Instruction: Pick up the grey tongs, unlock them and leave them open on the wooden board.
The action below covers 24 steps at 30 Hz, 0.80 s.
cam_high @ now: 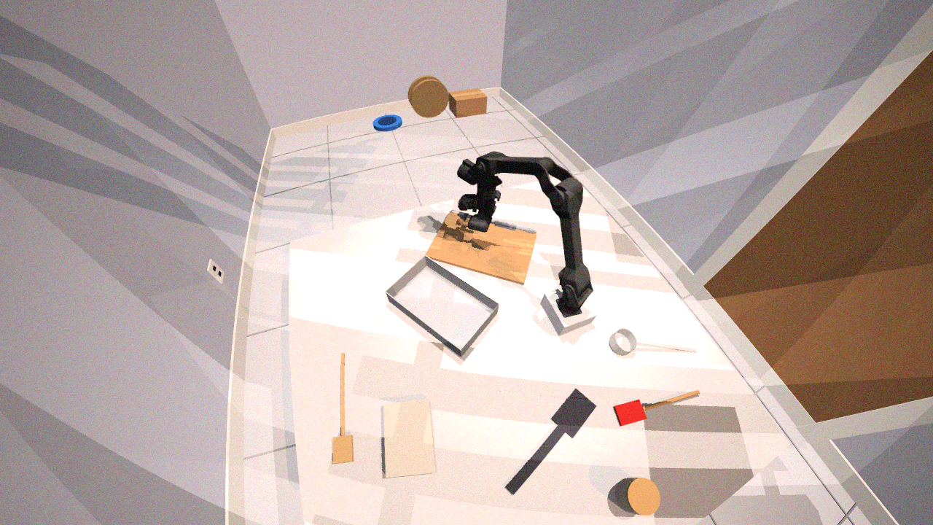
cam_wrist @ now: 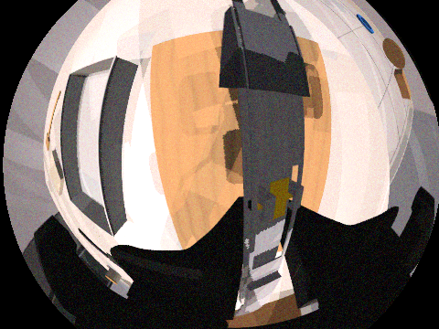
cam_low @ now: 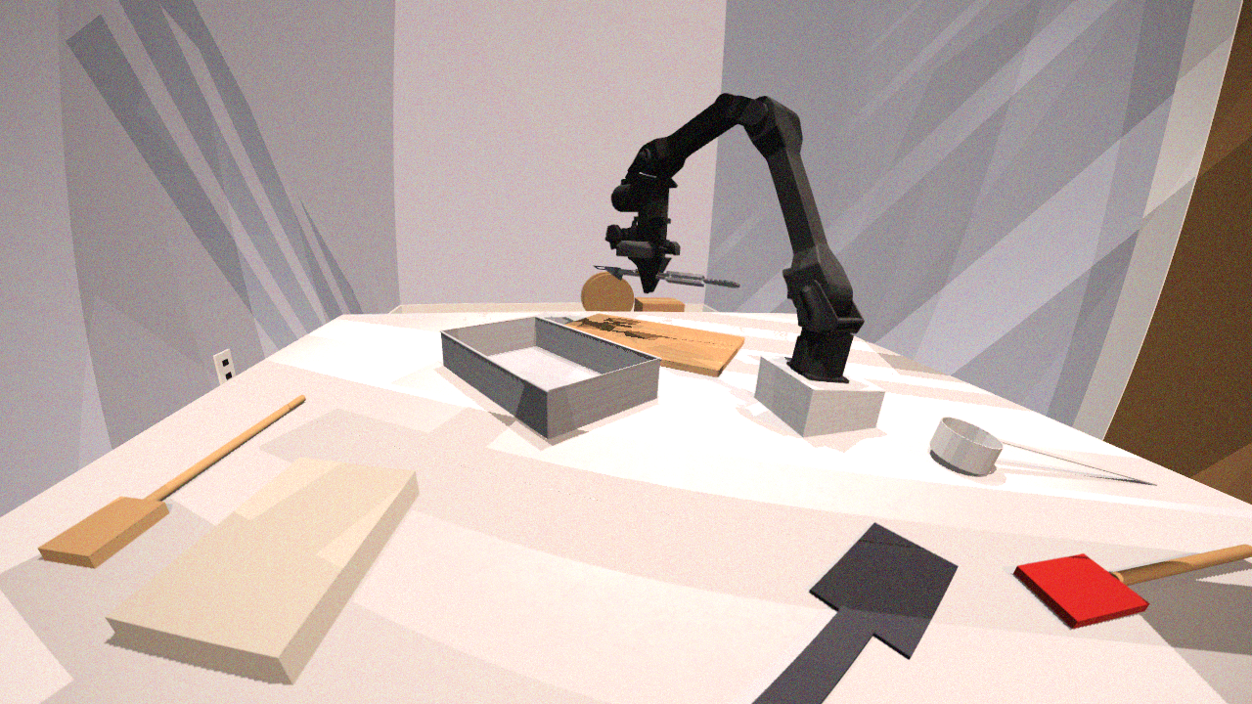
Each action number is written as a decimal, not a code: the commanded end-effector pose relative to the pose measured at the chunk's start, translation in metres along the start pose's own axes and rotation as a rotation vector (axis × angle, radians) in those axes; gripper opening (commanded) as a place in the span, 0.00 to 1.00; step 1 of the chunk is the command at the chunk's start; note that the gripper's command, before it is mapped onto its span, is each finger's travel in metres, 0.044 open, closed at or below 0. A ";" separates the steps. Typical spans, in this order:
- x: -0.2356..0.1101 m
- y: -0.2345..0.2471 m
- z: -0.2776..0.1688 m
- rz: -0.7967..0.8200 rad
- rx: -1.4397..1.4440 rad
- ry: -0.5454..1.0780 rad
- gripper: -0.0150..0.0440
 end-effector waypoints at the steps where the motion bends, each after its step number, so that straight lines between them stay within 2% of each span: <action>1: -0.005 0.000 -0.002 -0.011 0.014 -0.010 0.00; 6: -0.006 -0.002 -0.006 -0.011 0.033 -0.068 0.00; 24: -0.016 -0.009 -0.038 -0.034 0.123 -0.491 0.00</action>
Point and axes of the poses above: the point midway between the two fingers, 35 mm back from their tips, its own x axis out along the fingers, its own y axis across the jaws, z = x × y, the point moved 9 cm from there along -x, back along the fingers, and after that the axes turned 9 degrees about -x, right-handed, at the moved point
